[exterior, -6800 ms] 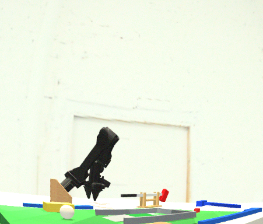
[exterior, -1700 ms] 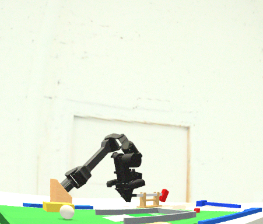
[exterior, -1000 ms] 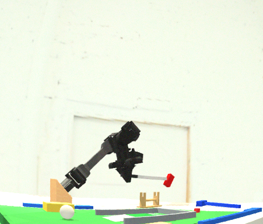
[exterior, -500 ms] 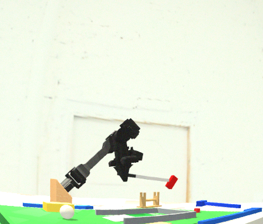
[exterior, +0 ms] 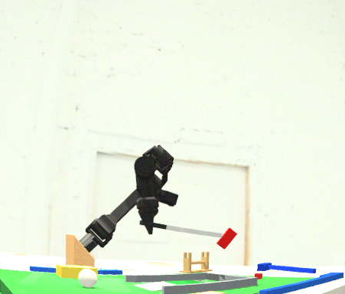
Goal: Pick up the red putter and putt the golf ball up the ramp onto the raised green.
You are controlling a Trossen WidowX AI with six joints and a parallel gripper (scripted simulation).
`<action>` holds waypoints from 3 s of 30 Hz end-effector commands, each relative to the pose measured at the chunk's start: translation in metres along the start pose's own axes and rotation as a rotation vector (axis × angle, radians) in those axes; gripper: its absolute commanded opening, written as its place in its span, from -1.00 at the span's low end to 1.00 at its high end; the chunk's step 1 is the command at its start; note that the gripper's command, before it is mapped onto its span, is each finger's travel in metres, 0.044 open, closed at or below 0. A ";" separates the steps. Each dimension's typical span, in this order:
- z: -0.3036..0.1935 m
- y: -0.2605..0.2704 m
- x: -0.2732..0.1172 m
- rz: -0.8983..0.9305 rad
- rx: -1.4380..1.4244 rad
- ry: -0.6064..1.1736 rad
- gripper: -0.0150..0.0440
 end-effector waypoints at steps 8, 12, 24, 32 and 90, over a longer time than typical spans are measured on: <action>-0.034 -0.046 -0.015 -0.040 0.277 0.005 -0.49; -0.047 -0.061 -0.019 -0.047 0.372 0.013 -0.49; -0.095 -0.107 -0.032 -0.066 0.624 0.052 -0.49; -0.134 -0.134 -0.037 -0.074 0.791 0.075 -0.49; -0.235 -0.174 0.028 -0.075 1.127 0.115 -0.49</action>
Point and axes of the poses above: the point midway between the two fingers, 35 mm back from their tips, its own x axis out along the fingers, its own y axis across the jaws, z = x × y, the point moved 10 cm from there along -x, back along the fingers, and after that the axes turned 8 degrees about x, right-handed, at the moved point
